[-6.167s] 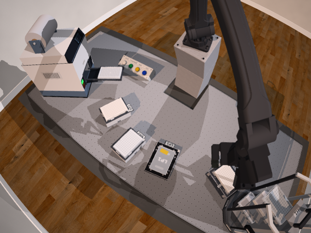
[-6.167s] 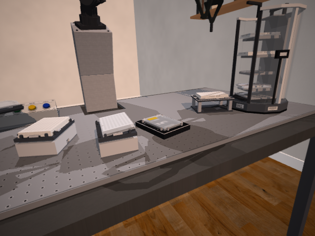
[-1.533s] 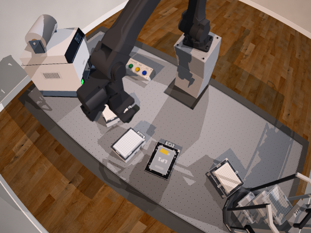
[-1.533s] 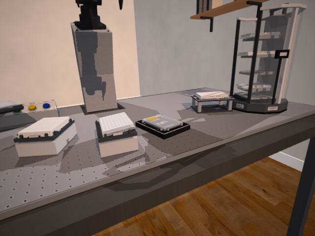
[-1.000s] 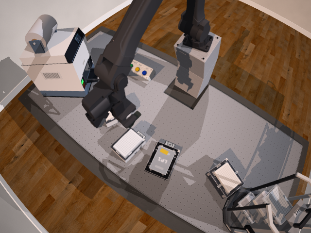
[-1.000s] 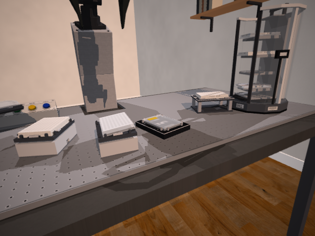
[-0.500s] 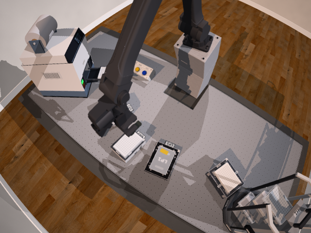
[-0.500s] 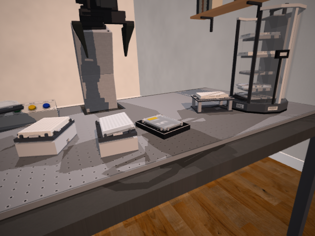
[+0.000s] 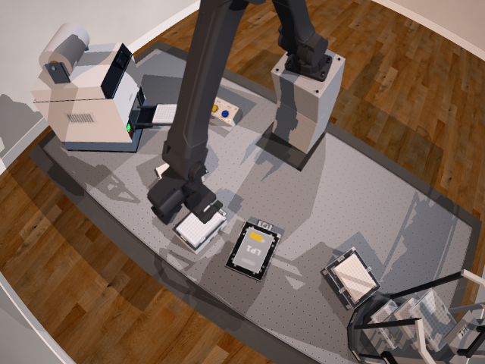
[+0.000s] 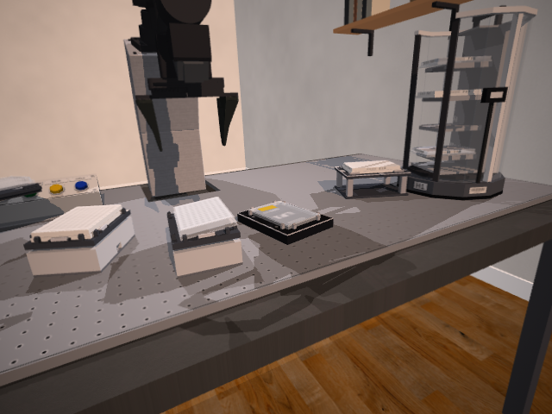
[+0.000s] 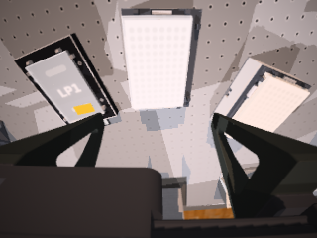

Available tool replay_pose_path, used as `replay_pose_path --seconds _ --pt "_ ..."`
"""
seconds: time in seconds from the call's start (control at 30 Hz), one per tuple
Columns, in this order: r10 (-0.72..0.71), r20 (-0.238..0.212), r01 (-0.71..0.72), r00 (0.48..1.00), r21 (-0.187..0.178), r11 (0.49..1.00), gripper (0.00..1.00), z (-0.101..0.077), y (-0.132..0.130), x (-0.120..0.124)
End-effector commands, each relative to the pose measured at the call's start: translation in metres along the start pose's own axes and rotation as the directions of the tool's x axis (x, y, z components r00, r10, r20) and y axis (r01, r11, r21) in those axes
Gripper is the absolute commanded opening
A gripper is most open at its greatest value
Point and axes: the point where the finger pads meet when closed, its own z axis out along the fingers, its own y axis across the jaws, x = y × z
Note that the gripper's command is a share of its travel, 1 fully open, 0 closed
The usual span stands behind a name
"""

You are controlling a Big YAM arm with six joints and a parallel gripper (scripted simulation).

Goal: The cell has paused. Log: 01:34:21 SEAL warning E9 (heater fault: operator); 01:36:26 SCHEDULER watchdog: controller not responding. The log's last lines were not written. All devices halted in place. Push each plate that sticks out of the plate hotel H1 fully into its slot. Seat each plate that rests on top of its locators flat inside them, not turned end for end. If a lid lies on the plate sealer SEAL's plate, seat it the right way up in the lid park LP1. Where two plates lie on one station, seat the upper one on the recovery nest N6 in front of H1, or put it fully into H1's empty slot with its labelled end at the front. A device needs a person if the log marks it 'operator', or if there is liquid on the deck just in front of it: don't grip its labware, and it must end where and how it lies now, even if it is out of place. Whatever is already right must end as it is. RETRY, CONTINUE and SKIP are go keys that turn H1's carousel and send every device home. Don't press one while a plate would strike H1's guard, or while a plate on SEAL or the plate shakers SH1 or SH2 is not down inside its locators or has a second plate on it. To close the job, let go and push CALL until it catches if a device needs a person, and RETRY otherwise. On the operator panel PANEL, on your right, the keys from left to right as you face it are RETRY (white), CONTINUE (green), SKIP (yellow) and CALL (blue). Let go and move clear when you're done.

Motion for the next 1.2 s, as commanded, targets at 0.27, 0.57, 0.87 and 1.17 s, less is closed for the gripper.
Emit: replay_pose_path --seconds 0.27,0.57,0.87,1.17 --pt "0.004 0.041 -0.004 0.999 0.0 1.0 1.0 0.047 0.003 -0.022" --pt "0.004 0.073 -0.004 0.997 0.0 1.0 1.0 0.052 0.003 -0.034" --pt "0.005 0.023 -0.005 1.0 0.001 1.0 1.0 0.072 0.002 -0.01" --pt "0.005 0.038 -0.005 0.999 0.0 1.0 1.0 0.08 0.003 -0.019"
